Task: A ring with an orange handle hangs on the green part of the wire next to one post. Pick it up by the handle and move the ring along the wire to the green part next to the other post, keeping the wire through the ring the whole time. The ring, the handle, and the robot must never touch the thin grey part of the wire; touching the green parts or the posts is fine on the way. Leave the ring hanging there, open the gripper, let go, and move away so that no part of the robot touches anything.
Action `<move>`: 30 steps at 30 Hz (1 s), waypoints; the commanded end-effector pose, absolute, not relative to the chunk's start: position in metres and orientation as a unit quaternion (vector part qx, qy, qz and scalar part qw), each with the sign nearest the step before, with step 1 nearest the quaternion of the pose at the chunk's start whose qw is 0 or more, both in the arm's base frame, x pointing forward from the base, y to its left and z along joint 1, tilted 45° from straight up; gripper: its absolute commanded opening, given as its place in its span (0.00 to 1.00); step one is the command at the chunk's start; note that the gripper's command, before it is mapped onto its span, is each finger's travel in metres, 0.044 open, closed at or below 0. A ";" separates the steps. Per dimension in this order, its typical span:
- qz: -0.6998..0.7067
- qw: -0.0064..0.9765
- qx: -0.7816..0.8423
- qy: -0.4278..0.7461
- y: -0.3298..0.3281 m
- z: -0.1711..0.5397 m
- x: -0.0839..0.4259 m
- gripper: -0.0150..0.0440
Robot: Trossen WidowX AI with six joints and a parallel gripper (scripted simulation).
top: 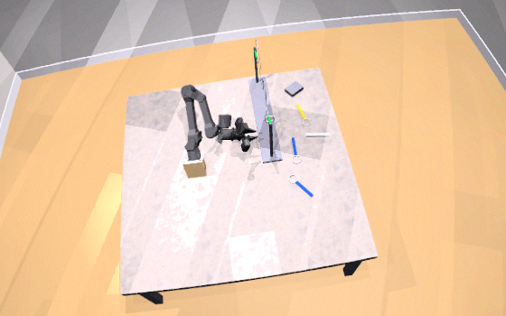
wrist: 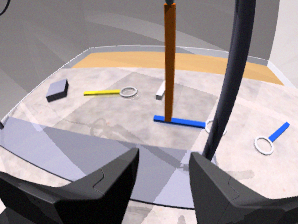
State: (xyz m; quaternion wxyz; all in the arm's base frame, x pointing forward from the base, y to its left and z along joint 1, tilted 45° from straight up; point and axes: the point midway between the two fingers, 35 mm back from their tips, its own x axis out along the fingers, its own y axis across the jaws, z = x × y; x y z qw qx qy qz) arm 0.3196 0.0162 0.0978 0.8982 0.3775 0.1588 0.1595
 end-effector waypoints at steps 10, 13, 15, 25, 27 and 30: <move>0.159 0.898 0.377 0.159 0.013 0.099 0.315 0.61; 0.159 0.898 0.376 0.160 0.002 0.104 0.293 0.75; 0.159 0.898 0.377 0.160 -0.003 0.105 0.279 0.84; 0.159 0.898 0.377 0.160 -0.004 0.106 0.275 1.00; 0.159 0.898 0.377 0.160 -0.004 0.106 0.275 1.00; 0.159 0.898 0.377 0.160 -0.004 0.106 0.275 1.00</move>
